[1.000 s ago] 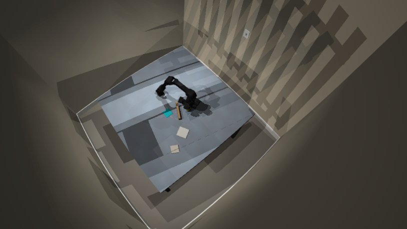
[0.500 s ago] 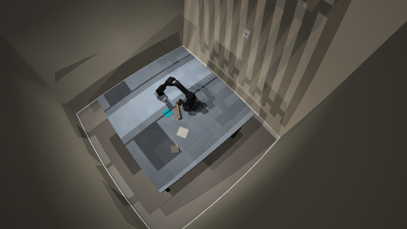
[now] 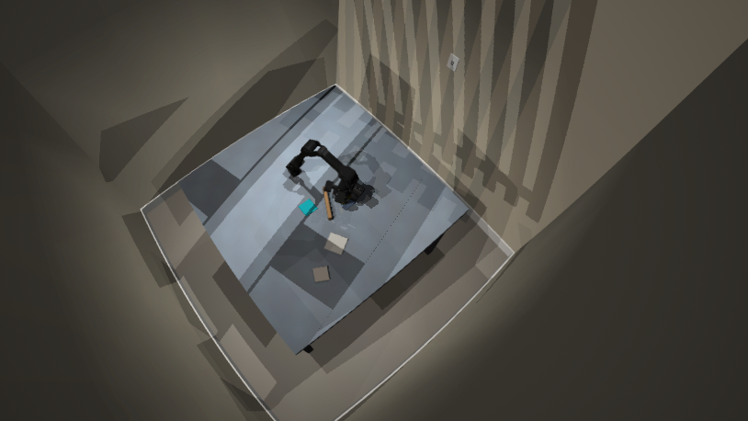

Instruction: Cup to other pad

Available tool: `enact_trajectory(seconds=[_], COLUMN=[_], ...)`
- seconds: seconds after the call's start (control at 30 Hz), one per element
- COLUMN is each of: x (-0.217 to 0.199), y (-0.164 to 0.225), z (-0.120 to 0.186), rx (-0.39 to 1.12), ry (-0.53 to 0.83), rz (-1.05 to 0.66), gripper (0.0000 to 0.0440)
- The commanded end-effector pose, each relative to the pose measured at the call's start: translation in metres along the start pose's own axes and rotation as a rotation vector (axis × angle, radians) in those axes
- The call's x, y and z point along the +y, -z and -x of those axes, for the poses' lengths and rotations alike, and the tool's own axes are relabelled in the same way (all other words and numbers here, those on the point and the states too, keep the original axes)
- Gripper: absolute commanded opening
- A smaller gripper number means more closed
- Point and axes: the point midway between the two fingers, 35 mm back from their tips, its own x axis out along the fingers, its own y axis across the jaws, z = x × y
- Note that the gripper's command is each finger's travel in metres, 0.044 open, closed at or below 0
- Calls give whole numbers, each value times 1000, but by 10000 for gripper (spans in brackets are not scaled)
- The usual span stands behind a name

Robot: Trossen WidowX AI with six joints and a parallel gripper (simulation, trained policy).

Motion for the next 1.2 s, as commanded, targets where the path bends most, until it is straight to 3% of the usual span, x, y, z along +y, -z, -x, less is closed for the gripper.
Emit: enact_trajectory(seconds=[0.0, 0.47, 1.17], x=[-8, -38, -79], y=[-2, -23, -73], z=[13, 53, 62], rx=[0, -3, -32], ry=[-17, -82, -158], rz=[-25, -149, -326], gripper=[1, 1, 0])
